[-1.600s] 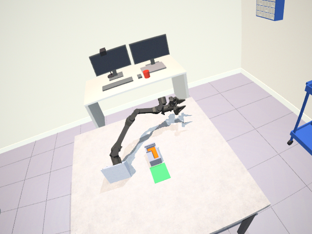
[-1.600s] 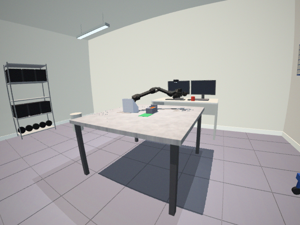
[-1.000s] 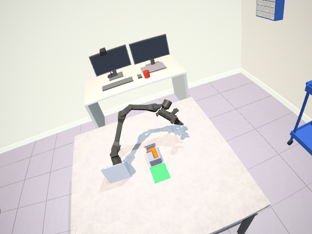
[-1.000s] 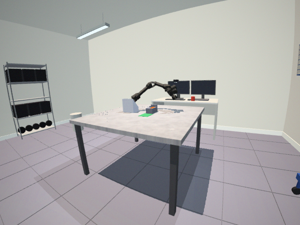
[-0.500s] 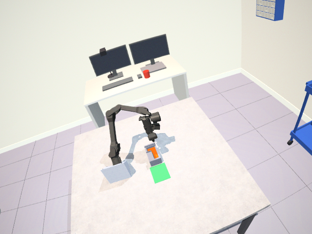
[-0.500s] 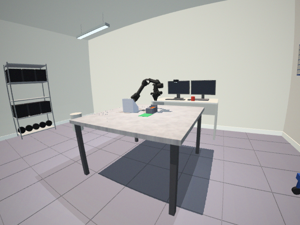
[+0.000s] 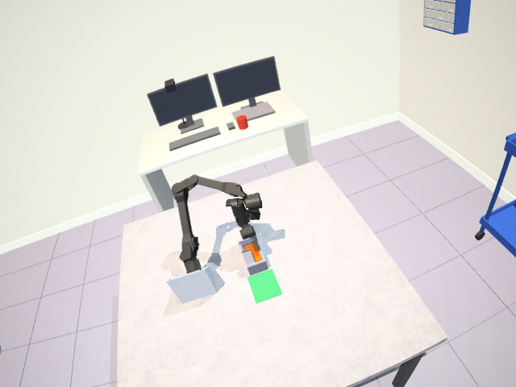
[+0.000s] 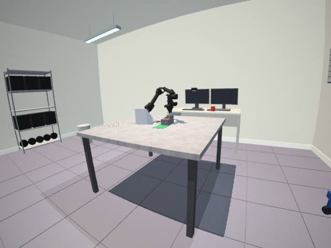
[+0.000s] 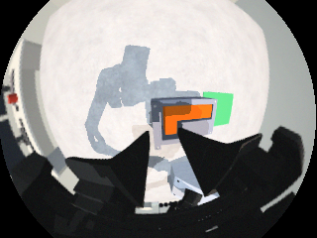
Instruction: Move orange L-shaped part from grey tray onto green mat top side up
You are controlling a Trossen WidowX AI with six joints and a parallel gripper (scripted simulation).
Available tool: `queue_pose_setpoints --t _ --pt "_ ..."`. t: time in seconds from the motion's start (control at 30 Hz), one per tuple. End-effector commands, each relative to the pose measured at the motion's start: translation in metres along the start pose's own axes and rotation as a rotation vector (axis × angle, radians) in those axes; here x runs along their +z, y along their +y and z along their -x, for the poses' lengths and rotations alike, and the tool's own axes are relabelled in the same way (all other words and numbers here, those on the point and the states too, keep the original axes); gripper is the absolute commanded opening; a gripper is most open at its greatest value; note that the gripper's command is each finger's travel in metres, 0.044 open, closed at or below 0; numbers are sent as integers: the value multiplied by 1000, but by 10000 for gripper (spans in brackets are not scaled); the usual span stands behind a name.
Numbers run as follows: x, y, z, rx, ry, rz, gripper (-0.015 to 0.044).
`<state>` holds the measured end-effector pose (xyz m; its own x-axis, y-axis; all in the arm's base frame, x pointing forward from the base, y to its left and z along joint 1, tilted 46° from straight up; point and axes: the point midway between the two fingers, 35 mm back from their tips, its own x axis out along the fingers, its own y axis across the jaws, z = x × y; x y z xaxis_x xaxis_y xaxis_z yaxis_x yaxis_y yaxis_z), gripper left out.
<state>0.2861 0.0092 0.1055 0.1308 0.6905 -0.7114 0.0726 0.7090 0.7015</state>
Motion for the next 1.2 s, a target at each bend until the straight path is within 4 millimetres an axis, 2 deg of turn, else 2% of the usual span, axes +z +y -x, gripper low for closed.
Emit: queue_pose_setpoints --t 0.0,0.07,0.47,1.17 --pt "-6 4 -41 13 15 -3 180" --pt "-7 5 -49 16 15 -3 180" --pt "-7 5 -52 15 15 -3 180" --pt "-7 6 -85 17 15 -3 180"
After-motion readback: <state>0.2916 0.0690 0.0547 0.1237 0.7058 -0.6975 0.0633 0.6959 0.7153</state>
